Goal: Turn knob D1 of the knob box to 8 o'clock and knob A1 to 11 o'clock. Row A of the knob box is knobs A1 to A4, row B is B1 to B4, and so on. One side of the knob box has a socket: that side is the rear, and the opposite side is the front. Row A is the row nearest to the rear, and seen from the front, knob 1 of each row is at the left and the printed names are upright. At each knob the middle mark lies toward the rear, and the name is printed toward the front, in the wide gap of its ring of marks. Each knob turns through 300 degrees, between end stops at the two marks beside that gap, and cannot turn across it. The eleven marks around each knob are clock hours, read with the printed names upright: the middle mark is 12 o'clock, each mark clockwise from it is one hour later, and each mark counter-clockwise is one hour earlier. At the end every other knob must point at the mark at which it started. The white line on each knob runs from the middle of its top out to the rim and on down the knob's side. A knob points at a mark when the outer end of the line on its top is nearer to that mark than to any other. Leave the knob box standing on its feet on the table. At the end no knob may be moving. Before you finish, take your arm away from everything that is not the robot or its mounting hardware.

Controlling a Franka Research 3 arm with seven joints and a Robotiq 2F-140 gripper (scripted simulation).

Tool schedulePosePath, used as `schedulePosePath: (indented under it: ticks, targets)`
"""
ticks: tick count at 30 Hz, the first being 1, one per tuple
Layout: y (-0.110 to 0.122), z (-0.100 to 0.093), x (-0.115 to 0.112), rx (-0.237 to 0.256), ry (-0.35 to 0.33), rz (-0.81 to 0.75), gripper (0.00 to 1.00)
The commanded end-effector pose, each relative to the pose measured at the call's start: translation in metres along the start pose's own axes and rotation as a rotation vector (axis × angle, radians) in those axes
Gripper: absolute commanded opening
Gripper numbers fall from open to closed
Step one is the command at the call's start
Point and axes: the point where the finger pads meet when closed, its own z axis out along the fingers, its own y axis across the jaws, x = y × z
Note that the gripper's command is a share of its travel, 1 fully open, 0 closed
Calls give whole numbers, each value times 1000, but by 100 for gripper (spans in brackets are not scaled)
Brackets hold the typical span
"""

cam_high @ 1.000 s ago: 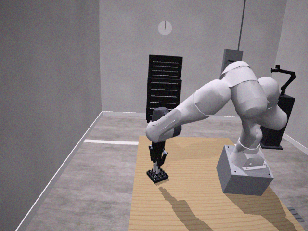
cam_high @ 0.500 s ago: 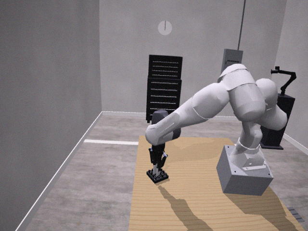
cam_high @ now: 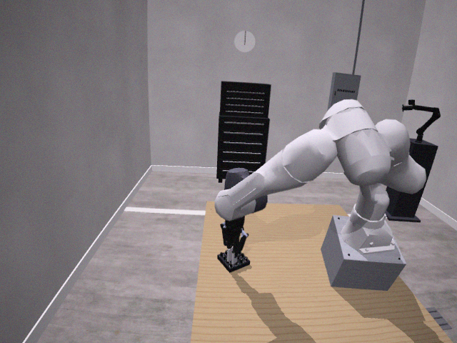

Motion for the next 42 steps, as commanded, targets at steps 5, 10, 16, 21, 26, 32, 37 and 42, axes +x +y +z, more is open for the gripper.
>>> schedulePosePath:
  ticks: [5, 10, 16, 21, 26, 32, 37, 42]
  targets:
    - [-3, 4, -1, 6, -2, -5, 12]
    - [-3, 7, -1, 6, -2, -5, 12]
    - [-3, 7, -1, 6, -2, -5, 12]
    - [-3, 7, -1, 6, -2, -5, 12]
    - [-3, 7, -1, 6, -2, -5, 12]
    - [-3, 7, -1, 6, -2, -5, 12]
    - [-3, 7, -1, 6, -2, -5, 12]
    - [-3, 7, -1, 6, -2, -5, 12]
